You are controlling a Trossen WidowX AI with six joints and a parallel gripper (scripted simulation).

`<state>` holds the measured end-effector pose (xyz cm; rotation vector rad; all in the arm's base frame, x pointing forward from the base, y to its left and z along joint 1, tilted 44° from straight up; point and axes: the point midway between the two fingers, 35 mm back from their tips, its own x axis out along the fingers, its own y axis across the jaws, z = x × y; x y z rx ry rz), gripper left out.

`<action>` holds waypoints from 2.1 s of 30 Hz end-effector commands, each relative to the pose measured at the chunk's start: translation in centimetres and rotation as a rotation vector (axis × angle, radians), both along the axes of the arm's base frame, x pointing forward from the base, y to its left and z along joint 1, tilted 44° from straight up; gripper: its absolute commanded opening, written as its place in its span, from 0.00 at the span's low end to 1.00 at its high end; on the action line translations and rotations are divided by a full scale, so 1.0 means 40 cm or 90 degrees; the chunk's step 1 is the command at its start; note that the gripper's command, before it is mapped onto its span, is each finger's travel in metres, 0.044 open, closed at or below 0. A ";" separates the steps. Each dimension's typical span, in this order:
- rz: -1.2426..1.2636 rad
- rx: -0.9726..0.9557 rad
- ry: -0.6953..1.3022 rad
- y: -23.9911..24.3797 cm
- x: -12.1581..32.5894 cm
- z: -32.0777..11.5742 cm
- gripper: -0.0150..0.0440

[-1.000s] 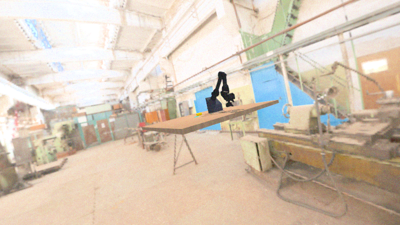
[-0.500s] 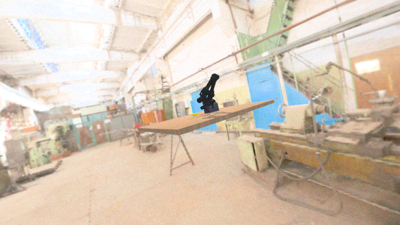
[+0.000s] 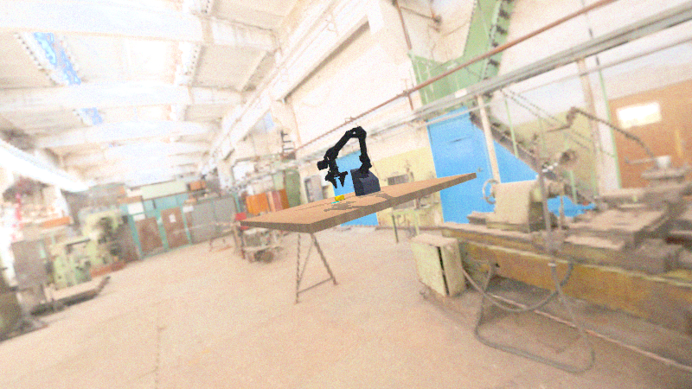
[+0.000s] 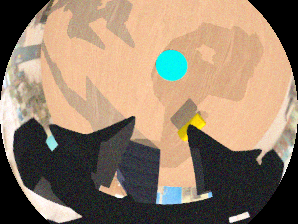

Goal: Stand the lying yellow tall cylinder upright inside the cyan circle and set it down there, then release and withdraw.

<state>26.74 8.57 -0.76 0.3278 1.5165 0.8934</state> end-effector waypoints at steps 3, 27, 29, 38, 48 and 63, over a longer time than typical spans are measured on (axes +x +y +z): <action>-0.183 -0.029 0.109 -0.175 -0.007 -0.083 0.78; -0.259 -0.030 0.157 -0.050 -0.048 -0.312 0.73; -0.259 -0.030 0.157 -0.050 -0.048 -0.312 0.65; -0.259 -0.030 0.157 -0.051 -0.047 -0.311 0.43; -0.261 -0.034 0.155 -0.102 -0.031 -0.268 0.43; -0.261 -0.036 0.155 -0.184 -0.020 -0.186 0.43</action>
